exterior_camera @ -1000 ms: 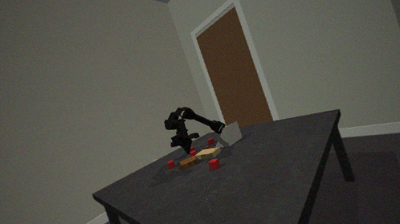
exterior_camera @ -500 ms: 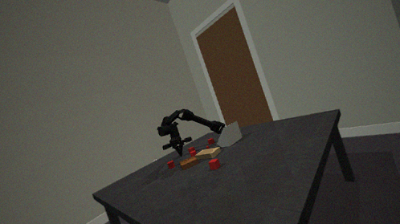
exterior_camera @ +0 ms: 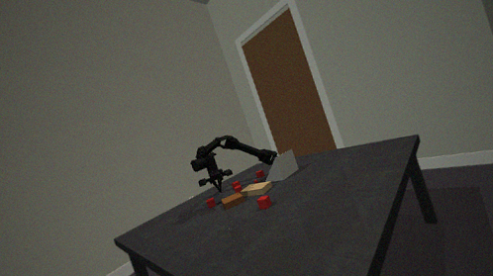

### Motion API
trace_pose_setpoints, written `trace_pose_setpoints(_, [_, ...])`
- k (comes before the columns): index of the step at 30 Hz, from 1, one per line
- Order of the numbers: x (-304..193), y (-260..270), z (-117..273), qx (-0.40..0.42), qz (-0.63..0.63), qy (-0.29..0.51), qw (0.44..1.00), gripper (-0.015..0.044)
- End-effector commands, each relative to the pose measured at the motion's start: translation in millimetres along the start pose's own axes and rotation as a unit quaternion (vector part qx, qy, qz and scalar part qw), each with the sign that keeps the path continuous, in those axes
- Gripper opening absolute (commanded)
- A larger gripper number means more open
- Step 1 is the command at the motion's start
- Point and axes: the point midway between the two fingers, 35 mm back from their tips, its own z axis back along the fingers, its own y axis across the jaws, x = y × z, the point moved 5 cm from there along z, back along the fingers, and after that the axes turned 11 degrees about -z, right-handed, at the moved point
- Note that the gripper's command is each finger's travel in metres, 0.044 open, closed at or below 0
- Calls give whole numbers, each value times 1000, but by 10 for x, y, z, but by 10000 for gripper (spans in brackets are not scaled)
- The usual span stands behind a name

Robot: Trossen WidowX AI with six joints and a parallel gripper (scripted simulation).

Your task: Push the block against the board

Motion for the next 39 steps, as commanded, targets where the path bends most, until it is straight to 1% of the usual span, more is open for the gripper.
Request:
trace_pose_setpoints(1, [-5,-2,-103,1,7,3,1000,0])
trace_pose_setpoints(4, [-11,-2,-473,1,7,4,1000,0])
trace_pose_setpoints(6, [-18,3,-561,0,7,4,1000,0])
trace_pose_setpoints(13, [18,6,-561,1,7,4,1000,0])
trace_pose_setpoints(39, [400,63,-560,1,7,3,1000,0])
